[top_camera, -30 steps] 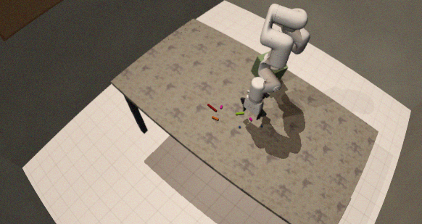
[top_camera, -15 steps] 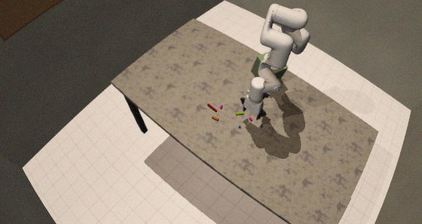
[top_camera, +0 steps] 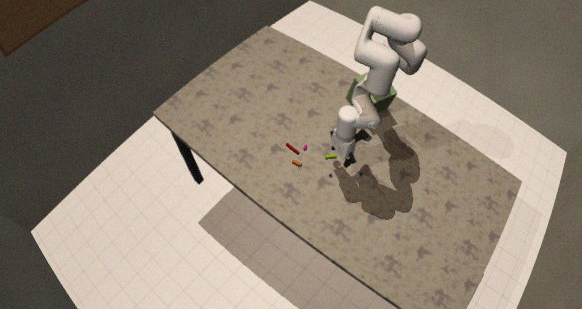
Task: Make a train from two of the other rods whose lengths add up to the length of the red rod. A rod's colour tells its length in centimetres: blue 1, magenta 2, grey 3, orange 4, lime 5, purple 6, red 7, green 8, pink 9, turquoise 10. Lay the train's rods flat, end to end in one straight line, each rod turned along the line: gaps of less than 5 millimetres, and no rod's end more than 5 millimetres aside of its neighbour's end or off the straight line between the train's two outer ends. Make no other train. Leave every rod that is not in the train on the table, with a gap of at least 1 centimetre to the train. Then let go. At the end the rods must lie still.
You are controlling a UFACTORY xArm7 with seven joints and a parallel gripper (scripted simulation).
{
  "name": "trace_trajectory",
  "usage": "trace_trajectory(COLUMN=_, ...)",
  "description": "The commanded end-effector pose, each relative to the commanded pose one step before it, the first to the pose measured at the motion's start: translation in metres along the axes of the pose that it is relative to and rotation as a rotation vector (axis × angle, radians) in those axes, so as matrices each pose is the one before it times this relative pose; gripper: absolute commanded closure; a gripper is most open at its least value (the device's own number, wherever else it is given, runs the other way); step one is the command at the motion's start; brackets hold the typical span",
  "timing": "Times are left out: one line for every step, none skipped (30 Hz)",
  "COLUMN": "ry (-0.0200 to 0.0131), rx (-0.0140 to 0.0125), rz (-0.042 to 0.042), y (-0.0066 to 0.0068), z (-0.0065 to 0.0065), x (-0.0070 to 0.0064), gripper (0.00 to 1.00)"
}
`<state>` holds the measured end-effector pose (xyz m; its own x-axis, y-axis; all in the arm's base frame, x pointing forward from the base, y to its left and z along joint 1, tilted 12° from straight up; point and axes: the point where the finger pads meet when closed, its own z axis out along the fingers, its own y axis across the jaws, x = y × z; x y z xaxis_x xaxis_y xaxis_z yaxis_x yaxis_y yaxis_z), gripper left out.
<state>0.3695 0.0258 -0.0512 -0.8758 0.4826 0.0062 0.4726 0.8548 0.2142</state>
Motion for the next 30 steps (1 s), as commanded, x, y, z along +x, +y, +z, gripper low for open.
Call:
trace_trajectory(ry=0.01012, rx=0.01499, rz=0.16623, y=-0.00645, z=0.00114, x=-0.00935, gripper=0.0)
trace_trajectory(ry=0.00077, rx=0.00018, rz=0.02488, y=-0.00091, z=0.00021, x=-0.00145, gripper=0.0)
trace_trajectory(ry=0.00087, rx=0.00023, rz=0.02947, y=-0.00104, z=0.00025, x=-0.00175, gripper=0.0)
trace_trajectory(ry=0.0009, rx=0.00025, rz=0.03191, y=-0.00108, z=0.00026, x=-0.00193, gripper=0.0)
trace_trajectory(ry=0.00087, rx=0.00026, rz=0.03235, y=-0.00104, z=0.00025, x=-0.002, gripper=0.0)
trace_trajectory(ry=0.00081, rx=0.00027, rz=0.03205, y=-0.00097, z=0.00024, x=-0.00202, gripper=0.0)
trace_trajectory(ry=0.00076, rx=0.00027, rz=0.03176, y=-0.00091, z=0.00022, x=-0.00204, gripper=0.0)
trace_trajectory(ry=0.00071, rx=0.00027, rz=0.03159, y=-0.00085, z=0.00021, x=-0.00207, gripper=0.0)
trace_trajectory(ry=0.00066, rx=0.00026, rz=0.03151, y=-0.00079, z=0.0002, x=-0.0021, gripper=0.0)
trace_trajectory(ry=0.00061, rx=0.00026, rz=0.03147, y=-0.00073, z=0.00019, x=-0.00213, gripper=0.0)
trace_trajectory(ry=0.00057, rx=0.00025, rz=0.03141, y=-0.00067, z=0.00017, x=-0.00215, gripper=0.0)
trace_trajectory(ry=0.00052, rx=0.00024, rz=0.03139, y=-0.00061, z=0.00016, x=-0.00218, gripper=0.0)
trace_trajectory(ry=0.00048, rx=0.00023, rz=0.03133, y=-0.00054, z=0.00015, x=-0.00221, gripper=0.0)
trace_trajectory(ry=0.00044, rx=0.00021, rz=0.03129, y=-0.00048, z=0.00014, x=-0.00223, gripper=0.0)
trace_trajectory(ry=0.0, rx=0.0, rz=0.0, y=0.0, z=0.0, x=0.0, gripper=0.0)
trace_trajectory(ry=0.0, rx=0.0, rz=0.0, y=0.0, z=0.0, x=0.0, gripper=0.0)
trace_trajectory(ry=0.00103, rx=0.00052, rz=0.09032, y=-0.00122, z=0.00033, x=-0.00653, gripper=0.0)
trace_trajectory(ry=0.00021, rx=0.0001, rz=0.02308, y=-0.00016, z=0.00007, x=-0.00171, gripper=0.0)
trace_trajectory(ry=0.0002, rx=0.00009, rz=0.02448, y=-0.00014, z=0.00006, x=-0.00182, gripper=0.0)
trace_trajectory(ry=0.0002, rx=0.00009, rz=0.02888, y=-0.00011, z=0.00006, x=-0.00216, gripper=0.0)
trace_trajectory(ry=0.00019, rx=0.00007, rz=0.03114, y=-0.00005, z=0.00006, x=-0.00234, gripper=0.0)
trace_trajectory(ry=0.00015, rx=0.00004, rz=0.03162, y=0.00002, z=0.00004, x=-0.00239, gripper=0.0)
trace_trajectory(ry=0.00012, rx=0.00001, rz=0.03142, y=0.00009, z=0.00003, x=-0.00238, gripper=0.0)
trace_trajectory(ry=0.00009, rx=-0.00003, rz=0.03115, y=0.00016, z=0.00001, x=-0.00237, gripper=0.0)
trace_trajectory(ry=0.00006, rx=-0.00006, rz=0.03105, y=0.00023, z=0.0, x=-0.00237, gripper=0.0)
trace_trajectory(ry=0.00003, rx=-0.0001, rz=0.03101, y=0.0003, z=-0.00001, x=-0.00237, gripper=0.0)
trace_trajectory(ry=0.0, rx=-0.00014, rz=0.03099, y=0.00038, z=-0.00003, x=-0.00237, gripper=0.0)
trace_trajectory(ry=-0.00002, rx=-0.00018, rz=0.031, y=0.00045, z=-0.00004, x=-0.00236, gripper=0.0)
trace_trajectory(ry=-0.00005, rx=-0.00023, rz=0.03101, y=0.00053, z=-0.00006, x=-0.00236, gripper=0.0)
trace_trajectory(ry=-0.00007, rx=-0.00027, rz=0.03101, y=0.0006, z=-0.00007, x=-0.00236, gripper=0.0)
